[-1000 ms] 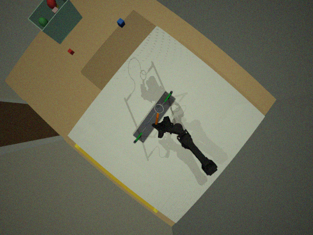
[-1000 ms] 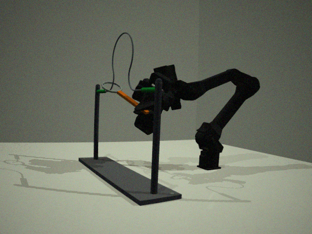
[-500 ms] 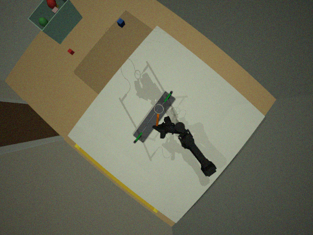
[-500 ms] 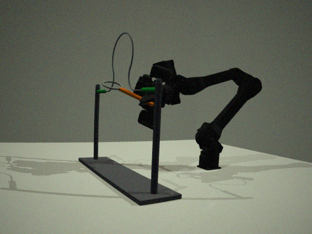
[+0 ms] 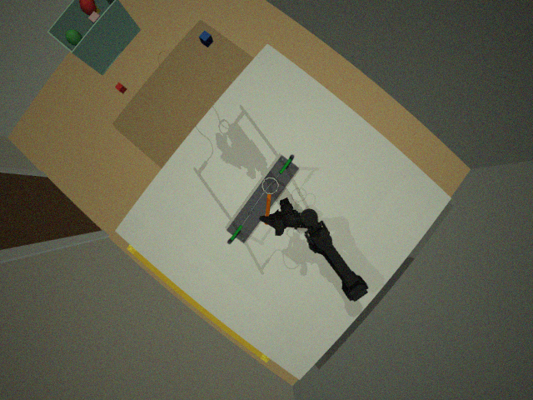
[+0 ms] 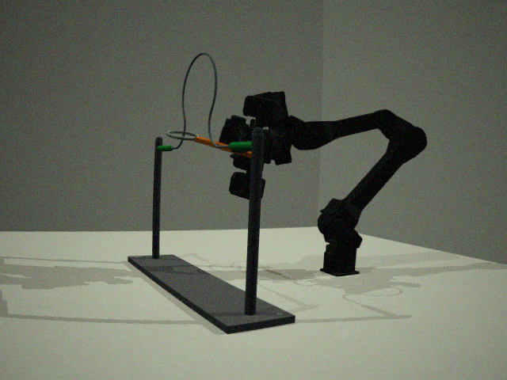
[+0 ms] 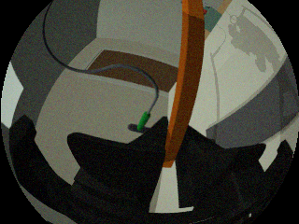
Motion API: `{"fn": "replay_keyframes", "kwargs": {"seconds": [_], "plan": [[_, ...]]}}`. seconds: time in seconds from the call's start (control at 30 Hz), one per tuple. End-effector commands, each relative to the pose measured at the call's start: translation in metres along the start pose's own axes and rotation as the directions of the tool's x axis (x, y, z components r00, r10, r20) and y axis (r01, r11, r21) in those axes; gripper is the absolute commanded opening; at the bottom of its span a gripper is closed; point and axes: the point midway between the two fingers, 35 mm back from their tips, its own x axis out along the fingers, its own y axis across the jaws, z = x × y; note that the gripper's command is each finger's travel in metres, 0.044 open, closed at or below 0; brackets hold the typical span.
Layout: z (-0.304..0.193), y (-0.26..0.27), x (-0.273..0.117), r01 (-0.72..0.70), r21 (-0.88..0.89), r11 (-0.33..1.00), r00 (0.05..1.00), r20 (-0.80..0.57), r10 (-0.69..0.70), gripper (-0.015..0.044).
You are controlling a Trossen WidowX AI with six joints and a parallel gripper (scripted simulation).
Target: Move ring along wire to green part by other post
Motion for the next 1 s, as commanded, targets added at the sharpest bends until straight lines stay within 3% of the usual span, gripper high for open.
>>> {"fn": "replay_keyframes", "kwargs": {"seconds": [0.0,0.97], "plan": [[0.0,0.011,-0.001,-0.034,0.027,0.999,0.999,0.0,0.034,-0.015],[0.009,0.062,-0.008,-0.208,0.307,0.929,0.977,0.031,0.209,-0.015]]}}
